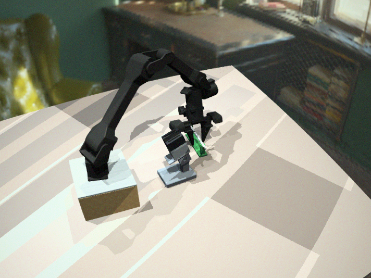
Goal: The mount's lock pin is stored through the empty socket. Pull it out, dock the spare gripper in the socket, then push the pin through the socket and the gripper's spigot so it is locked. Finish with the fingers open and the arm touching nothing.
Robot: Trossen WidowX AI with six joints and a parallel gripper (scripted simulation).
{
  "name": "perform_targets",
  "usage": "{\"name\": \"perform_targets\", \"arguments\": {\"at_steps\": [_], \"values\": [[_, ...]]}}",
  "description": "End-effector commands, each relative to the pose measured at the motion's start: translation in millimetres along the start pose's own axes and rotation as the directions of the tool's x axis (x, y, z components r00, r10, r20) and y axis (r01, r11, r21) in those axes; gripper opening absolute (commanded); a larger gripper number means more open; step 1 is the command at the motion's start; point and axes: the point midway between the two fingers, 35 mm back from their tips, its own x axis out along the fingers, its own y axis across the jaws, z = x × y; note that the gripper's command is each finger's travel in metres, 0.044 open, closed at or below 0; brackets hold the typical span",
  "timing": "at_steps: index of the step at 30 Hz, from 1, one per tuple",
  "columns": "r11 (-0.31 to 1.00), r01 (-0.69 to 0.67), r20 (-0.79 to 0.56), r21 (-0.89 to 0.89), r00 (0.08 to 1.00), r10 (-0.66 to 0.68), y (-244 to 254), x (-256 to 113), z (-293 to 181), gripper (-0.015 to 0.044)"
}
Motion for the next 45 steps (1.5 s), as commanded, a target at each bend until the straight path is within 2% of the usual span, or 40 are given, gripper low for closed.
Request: {"name": "perform_targets", "arguments": {"at_steps": [1,2,9,20,37,45], "values": [[1.000,-0.005,0.003,0.005,1.000,0.005,2,3,1,0.0180],[1.000,-0.005,0.003,0.005,1.000,0.005,2,3,1,0.0180],[1.000,-0.005,0.003,0.005,1.000,0.005,2,3,1,0.0000],[1.000,-0.005,0.003,0.005,1.000,0.005,1,-1,0,0.0000],[1.000,-0.005,0.003,0.005,1.000,0.005,1,-64,-17,0.0000],[1.000,-0.009,-0.003,0.002,1.000,0.009,2,-58,-17,0.0000]]}}
